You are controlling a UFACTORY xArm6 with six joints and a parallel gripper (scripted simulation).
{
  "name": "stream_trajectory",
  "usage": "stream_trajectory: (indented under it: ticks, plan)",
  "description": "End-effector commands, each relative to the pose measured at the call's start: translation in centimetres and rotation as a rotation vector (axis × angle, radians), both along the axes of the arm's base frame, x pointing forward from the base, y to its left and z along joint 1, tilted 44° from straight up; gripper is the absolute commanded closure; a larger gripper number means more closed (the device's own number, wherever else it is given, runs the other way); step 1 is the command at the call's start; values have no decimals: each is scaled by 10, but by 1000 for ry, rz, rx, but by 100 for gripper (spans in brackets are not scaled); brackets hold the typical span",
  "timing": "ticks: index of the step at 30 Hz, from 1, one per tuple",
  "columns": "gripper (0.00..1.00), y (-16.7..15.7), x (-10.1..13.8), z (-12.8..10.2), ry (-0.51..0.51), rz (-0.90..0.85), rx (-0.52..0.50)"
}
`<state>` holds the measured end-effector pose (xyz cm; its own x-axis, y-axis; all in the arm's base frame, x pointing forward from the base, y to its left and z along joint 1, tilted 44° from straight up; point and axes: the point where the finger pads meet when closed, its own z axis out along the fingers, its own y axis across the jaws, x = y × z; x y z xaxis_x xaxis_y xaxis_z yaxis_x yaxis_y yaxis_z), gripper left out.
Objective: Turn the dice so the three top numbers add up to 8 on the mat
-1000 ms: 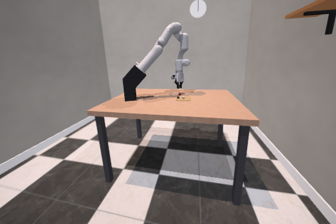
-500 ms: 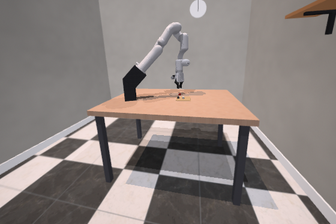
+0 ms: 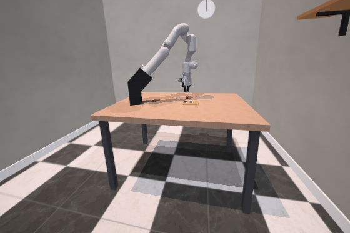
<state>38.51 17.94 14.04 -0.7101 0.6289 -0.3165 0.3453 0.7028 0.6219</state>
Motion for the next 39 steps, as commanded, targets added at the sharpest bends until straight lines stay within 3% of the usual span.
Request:
stream_trajectory:
  ticks: [1, 39]
  plan:
    - [64, 0, 1, 0, -1, 0, 0]
    - [64, 16, 26, -32, -2, -1, 0]
